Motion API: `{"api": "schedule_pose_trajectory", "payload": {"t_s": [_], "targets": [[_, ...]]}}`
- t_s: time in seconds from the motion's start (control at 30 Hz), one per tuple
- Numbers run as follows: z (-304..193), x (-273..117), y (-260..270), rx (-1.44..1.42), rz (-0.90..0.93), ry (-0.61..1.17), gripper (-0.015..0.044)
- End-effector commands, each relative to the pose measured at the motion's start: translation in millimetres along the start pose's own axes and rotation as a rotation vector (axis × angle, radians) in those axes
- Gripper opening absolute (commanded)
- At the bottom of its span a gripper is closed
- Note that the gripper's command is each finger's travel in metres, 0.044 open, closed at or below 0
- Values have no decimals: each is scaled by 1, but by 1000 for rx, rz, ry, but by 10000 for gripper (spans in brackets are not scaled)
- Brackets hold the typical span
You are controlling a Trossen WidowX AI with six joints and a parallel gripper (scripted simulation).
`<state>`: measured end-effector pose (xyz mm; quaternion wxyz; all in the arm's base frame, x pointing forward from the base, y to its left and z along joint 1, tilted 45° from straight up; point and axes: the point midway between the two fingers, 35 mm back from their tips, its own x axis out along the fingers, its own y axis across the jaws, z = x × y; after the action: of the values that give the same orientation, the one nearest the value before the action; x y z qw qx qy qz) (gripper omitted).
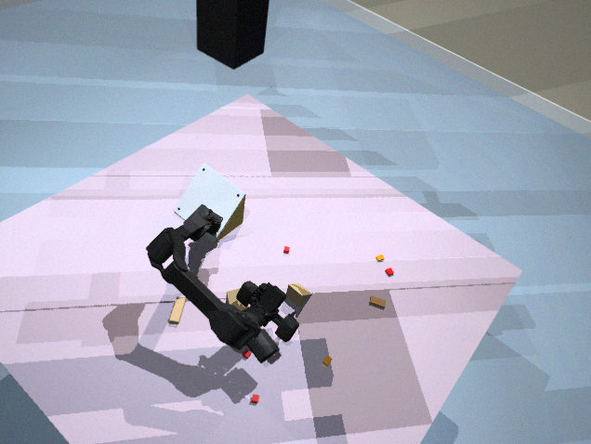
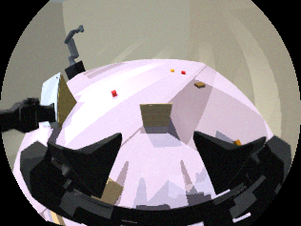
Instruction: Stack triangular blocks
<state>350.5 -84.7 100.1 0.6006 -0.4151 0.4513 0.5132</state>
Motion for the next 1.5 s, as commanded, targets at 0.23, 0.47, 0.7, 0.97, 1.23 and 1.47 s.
{"api": "schedule_pose_trajectory", "payload": {"t_s": [0.23,0.47,0.7,0.97,1.23,1.47], "targets": [[-1,18,-2,-4,0,-8,440],[-1,29,-2,-4,0,-8,440],[-1,41,-3,-4,0,-8,440],[-1,54,-3,-4,0,-9,440],[-1,67,-2,-4,0,-9,440],[0,78,-1,-4,0,-9,440]]}}
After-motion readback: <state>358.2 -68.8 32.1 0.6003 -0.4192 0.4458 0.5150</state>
